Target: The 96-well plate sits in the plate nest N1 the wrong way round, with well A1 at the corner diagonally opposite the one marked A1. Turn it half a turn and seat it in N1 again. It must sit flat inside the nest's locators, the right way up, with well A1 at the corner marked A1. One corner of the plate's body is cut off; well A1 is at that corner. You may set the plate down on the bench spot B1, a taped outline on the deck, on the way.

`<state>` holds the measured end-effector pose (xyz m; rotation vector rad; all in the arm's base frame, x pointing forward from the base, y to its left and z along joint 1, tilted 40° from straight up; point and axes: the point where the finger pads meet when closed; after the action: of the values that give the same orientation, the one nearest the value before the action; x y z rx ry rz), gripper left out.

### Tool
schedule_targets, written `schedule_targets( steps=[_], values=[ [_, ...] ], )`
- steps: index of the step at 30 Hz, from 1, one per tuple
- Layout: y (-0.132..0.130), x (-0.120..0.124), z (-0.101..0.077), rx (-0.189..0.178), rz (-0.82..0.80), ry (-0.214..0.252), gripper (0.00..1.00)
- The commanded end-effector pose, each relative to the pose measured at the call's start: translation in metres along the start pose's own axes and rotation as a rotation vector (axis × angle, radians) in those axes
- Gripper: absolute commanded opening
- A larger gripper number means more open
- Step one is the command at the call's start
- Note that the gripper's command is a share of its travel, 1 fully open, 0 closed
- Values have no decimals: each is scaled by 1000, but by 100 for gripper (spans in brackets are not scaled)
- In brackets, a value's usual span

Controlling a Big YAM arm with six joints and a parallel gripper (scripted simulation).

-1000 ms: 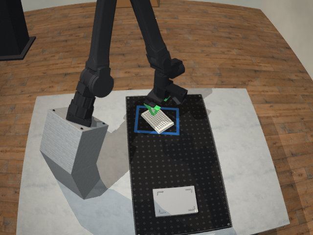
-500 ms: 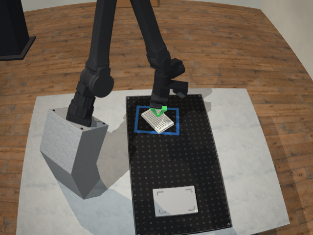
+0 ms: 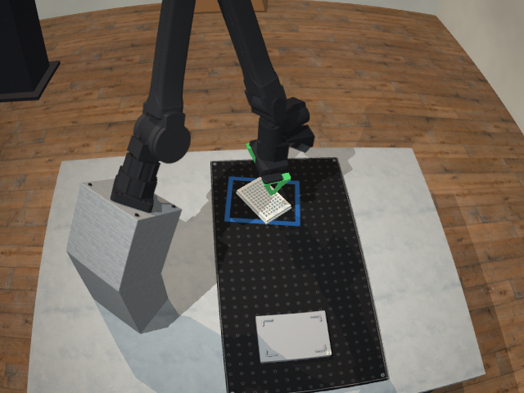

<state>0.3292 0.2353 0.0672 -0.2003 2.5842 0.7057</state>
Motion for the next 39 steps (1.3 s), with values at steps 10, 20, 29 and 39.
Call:
schedule_targets(
  steps=[10,20,29,39],
  values=[
    [1,0,-3,-2,-368,-1,100],
    [1,0,-3,-2,-635,-1,100],
    [1,0,-3,-3,-868,-1,100],
    [1,0,-2,-4,-1202,0,100]
  ],
)
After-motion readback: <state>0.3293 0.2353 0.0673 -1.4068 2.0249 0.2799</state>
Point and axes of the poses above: the point where the finger pads meet when closed, its own z axis out along the fingers, its own y axis across the jaws, x = y × z, and after that the axes turned 4 degrees about z, right-handed
